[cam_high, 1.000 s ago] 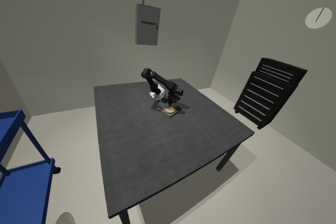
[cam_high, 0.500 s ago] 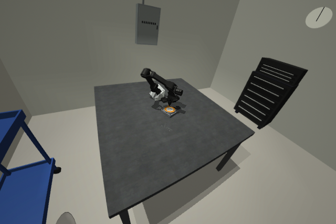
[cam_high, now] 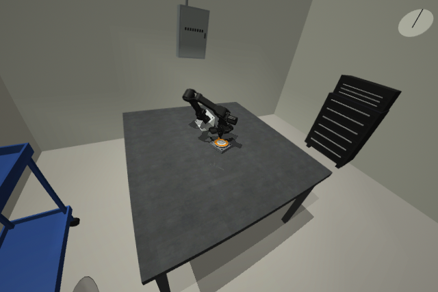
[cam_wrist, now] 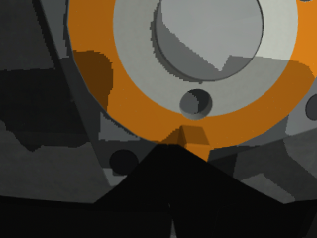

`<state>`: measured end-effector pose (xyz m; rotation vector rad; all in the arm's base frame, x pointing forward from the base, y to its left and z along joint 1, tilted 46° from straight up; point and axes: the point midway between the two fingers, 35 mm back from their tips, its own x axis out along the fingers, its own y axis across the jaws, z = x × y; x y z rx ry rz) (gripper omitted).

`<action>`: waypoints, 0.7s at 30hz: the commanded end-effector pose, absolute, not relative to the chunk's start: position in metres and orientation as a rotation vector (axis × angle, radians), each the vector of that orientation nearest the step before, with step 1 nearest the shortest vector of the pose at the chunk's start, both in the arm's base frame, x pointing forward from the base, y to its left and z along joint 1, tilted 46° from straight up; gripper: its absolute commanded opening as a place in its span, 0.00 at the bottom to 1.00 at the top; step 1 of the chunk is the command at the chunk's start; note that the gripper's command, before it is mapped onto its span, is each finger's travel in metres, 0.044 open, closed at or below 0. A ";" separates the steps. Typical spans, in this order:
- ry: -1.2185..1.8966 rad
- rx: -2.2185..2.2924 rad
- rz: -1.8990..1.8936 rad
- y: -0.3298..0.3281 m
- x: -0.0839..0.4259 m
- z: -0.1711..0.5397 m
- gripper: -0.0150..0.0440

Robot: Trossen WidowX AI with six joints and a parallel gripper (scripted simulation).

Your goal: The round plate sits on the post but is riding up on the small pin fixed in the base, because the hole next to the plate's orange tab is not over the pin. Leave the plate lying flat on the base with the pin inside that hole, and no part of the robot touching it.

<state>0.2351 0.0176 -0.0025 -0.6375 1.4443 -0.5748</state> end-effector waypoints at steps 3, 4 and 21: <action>1.448 -0.647 -0.587 0.011 0.233 0.001 0.25; 1.448 -0.647 -0.587 0.011 0.233 0.001 0.25; 1.449 -0.648 -0.587 0.006 0.233 0.006 0.25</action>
